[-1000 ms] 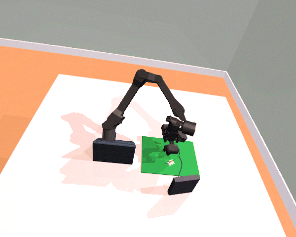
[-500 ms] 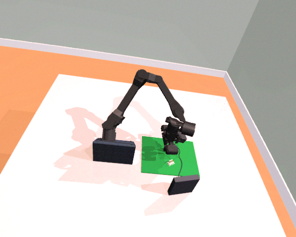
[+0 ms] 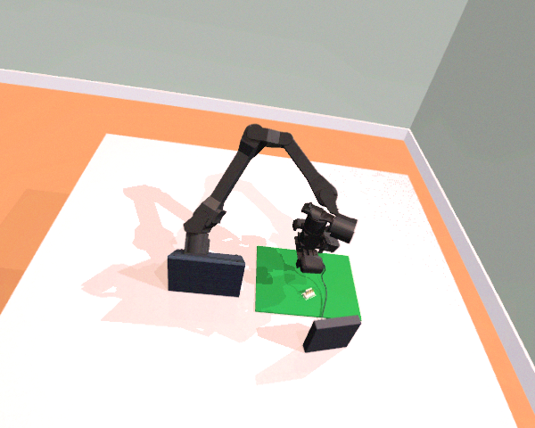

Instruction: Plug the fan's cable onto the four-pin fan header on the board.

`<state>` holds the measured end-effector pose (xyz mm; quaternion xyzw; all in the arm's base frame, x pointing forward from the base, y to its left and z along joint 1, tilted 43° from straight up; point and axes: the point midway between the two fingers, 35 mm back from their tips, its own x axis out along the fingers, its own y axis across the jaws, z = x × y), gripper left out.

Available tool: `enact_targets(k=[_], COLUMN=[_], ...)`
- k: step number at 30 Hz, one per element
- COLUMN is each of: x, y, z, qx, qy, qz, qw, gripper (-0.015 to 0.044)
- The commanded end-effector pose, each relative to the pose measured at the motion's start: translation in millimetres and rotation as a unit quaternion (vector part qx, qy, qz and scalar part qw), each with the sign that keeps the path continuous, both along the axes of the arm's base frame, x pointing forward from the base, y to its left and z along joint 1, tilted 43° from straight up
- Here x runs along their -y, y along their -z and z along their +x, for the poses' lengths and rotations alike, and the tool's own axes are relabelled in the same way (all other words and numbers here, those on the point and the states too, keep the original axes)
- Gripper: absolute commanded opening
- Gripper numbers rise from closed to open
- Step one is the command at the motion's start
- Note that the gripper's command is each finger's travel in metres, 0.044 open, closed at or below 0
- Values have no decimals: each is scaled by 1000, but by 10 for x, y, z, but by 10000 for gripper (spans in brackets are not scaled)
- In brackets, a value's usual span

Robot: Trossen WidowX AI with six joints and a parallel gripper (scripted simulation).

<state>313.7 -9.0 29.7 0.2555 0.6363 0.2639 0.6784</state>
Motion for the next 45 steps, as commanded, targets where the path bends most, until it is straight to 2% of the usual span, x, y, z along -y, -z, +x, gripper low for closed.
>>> enact_targets(k=[1,6,23,34,45], x=[157,166,297,383,470], y=[-157,-136,-28,46,123], z=[15,23,84,118,149], qx=[9,-9,-205,-323,-430], qy=[4,23,234,360,474], qz=[-4,-2,14,25,34], qw=[1000,1000,950,875,767], gripper=[0,0,0,0,0])
